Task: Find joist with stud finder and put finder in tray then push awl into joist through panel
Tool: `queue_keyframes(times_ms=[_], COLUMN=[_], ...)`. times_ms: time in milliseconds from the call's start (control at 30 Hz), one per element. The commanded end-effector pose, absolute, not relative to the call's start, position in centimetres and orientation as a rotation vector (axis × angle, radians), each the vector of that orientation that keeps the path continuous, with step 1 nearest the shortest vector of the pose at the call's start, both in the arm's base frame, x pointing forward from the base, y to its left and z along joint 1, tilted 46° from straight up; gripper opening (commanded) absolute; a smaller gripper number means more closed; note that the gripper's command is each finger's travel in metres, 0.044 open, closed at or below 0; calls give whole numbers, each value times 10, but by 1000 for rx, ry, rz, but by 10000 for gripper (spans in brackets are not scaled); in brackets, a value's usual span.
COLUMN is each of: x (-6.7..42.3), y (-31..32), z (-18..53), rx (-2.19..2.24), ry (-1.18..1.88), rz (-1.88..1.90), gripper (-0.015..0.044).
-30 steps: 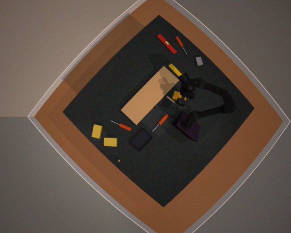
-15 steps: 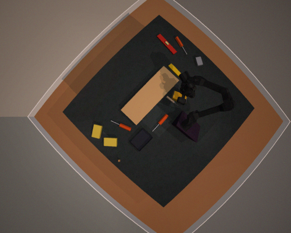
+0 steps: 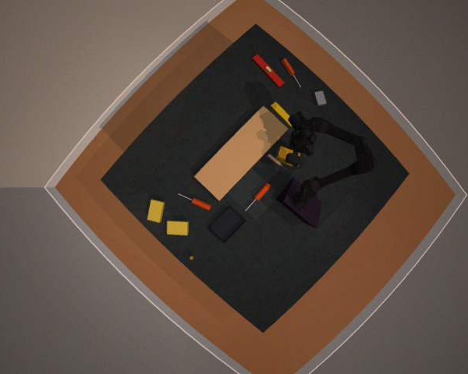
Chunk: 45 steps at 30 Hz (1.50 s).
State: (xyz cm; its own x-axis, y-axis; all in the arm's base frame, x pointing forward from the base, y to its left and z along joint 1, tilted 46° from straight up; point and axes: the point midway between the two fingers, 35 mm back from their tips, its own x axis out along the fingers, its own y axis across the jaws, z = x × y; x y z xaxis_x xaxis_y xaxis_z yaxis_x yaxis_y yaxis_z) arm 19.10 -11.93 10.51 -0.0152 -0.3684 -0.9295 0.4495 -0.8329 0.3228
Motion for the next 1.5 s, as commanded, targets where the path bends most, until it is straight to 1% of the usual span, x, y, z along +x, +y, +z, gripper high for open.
queue_keyframes(times_ms=[0, 1467], x=[192, 195], y=[-119, -126], z=[106, 108], rx=[1723, 1805], ry=[122, 381], rz=[-1918, -2129], gripper=[0, 0])
